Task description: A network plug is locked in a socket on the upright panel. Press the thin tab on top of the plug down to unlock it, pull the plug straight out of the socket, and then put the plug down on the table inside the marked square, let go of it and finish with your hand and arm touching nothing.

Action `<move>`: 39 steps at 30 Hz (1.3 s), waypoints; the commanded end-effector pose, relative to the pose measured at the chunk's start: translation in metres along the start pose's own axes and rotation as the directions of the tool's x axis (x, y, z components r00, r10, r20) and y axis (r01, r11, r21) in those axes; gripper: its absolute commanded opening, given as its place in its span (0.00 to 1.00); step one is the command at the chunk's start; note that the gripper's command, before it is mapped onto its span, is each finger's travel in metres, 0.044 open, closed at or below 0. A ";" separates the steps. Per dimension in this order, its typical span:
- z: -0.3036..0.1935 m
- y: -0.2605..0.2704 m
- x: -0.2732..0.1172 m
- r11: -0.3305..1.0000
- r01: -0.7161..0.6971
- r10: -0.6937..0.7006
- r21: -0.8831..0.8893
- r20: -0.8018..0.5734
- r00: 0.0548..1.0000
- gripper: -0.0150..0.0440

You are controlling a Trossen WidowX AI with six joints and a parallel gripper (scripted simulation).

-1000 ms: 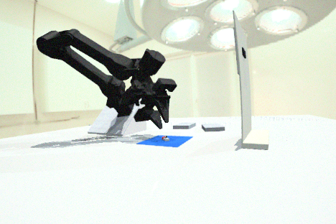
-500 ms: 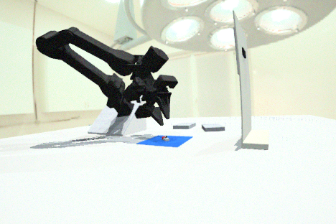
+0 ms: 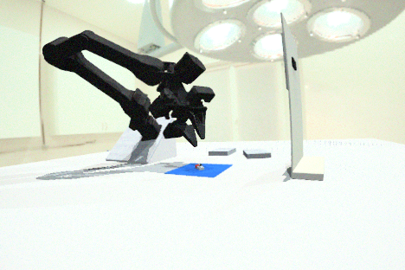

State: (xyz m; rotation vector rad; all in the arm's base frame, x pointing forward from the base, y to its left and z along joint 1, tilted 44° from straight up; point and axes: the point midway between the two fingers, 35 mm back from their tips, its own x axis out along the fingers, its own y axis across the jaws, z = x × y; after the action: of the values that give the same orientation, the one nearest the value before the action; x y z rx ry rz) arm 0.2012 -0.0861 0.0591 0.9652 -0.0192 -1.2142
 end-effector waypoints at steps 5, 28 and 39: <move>-0.001 0.004 -0.006 1.000 -0.002 0.002 0.003 0.002 1.000 0.52; -0.001 0.014 -0.023 1.000 -0.001 0.001 0.002 0.005 1.000 0.52; 0.001 0.019 -0.032 1.000 -0.006 0.006 0.001 0.009 1.000 0.52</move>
State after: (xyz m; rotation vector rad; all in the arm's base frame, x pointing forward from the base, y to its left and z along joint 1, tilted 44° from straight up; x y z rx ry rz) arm 0.2017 -0.0629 0.0828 0.9598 -0.0218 -1.2184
